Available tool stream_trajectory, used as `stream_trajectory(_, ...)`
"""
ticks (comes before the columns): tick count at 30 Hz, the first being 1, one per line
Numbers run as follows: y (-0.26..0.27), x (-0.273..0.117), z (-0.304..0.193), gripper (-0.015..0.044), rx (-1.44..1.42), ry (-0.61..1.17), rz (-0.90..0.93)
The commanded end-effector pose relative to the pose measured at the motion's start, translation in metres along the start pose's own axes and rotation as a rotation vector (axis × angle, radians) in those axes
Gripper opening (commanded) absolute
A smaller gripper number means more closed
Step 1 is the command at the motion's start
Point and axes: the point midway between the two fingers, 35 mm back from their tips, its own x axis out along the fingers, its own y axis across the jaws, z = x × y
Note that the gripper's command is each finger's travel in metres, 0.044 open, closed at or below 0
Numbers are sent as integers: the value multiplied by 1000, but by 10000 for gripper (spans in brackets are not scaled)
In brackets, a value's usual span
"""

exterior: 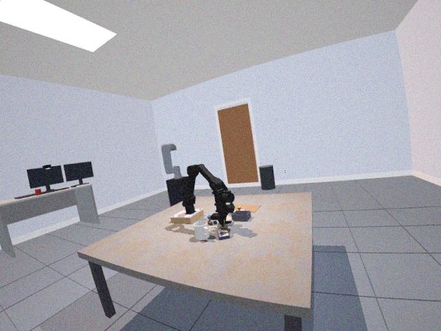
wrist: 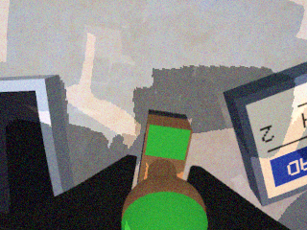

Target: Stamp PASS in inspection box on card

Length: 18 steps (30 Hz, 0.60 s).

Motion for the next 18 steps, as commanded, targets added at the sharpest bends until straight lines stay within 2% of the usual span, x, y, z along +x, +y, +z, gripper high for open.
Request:
stream_trajectory(1, 0, -3, 0, 0, 0, 1, 0)
stream_trajectory(18, 0, -11, 1, 0, 0, 1, 0)
